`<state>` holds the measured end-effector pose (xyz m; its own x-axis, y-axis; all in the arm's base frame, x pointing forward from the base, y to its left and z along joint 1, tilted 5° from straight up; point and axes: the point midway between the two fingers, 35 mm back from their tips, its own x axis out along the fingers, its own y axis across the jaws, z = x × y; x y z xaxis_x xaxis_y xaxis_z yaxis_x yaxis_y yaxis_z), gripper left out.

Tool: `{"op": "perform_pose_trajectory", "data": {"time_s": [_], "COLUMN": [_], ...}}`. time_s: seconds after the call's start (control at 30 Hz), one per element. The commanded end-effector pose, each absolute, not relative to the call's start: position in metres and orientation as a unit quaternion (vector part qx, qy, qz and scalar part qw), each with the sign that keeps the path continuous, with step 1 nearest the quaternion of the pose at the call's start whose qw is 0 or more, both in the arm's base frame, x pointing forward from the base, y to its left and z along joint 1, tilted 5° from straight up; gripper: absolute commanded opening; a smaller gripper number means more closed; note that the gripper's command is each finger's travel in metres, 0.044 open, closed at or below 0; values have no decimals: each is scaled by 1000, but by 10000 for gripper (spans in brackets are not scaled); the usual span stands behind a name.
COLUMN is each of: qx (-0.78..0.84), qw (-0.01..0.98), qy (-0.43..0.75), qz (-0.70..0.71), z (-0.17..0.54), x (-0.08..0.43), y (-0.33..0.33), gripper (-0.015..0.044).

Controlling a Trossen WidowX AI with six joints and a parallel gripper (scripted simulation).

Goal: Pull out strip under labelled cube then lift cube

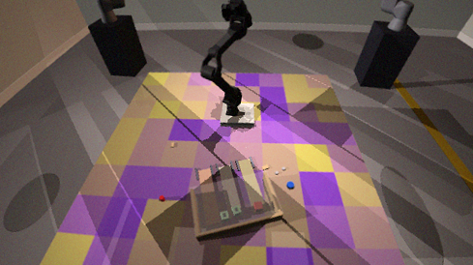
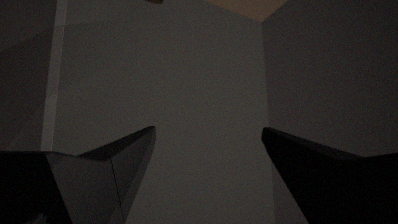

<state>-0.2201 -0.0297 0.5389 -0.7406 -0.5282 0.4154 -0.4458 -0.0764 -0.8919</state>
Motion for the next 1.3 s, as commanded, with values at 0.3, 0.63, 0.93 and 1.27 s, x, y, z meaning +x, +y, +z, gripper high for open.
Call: {"op": "perform_pose_trajectory", "data": {"time_s": [0.3,0.63,0.93,1.27], "qx": [-171,15,121,179], "qw": [-101,-303,-487,-699], "qy": [629,495,331,118], "qz": [-752,-814,-799,-682], "z": [512,466,415,348], "x": [-239,-183,-77,80], "y": [90,227,303,323], "gripper": [400,400,400,400]}}
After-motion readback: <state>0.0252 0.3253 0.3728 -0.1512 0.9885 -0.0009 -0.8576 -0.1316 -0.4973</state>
